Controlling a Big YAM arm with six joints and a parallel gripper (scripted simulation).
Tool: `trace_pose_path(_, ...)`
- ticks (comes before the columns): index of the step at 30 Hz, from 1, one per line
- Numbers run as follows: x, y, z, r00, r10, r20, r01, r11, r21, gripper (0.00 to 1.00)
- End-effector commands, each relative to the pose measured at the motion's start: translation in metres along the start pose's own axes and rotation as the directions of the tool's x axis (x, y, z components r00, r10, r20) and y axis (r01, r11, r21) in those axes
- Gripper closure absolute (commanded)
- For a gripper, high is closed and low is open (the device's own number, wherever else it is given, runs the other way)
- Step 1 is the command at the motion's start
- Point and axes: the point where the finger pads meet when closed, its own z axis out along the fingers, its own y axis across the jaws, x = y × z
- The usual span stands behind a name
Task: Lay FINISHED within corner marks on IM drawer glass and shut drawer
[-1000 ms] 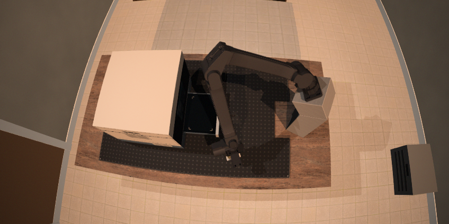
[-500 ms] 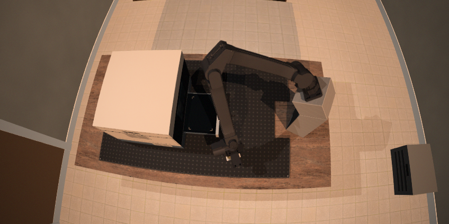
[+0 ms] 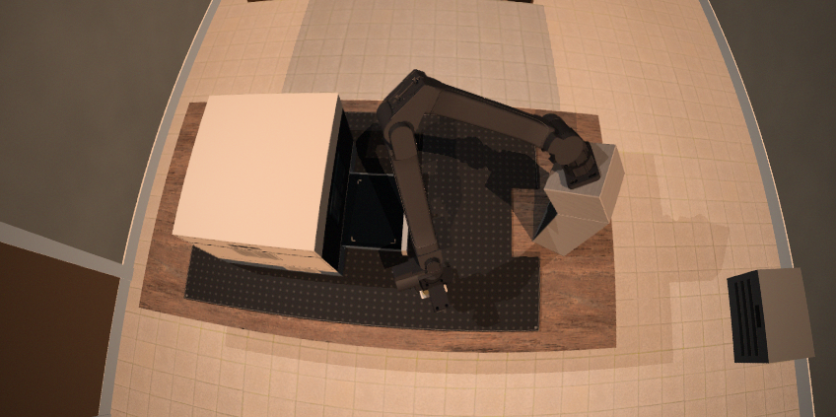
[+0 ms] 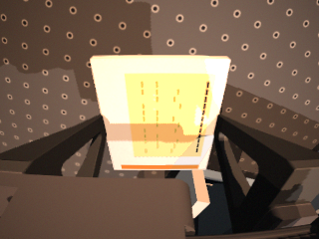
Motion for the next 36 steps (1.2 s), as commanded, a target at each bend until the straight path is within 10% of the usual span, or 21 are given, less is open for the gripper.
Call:
trace_pose_path(1, -0.007, -0.002, -0.016, 1.0, -0.008, 0.007, 0.008, 1.0, 0.009, 0.22)
trace_pose_path(36, -0.007, -0.001, -0.054, 1.0, -0.01, 0.008, 0.01, 1.0, 0.009, 0.22)
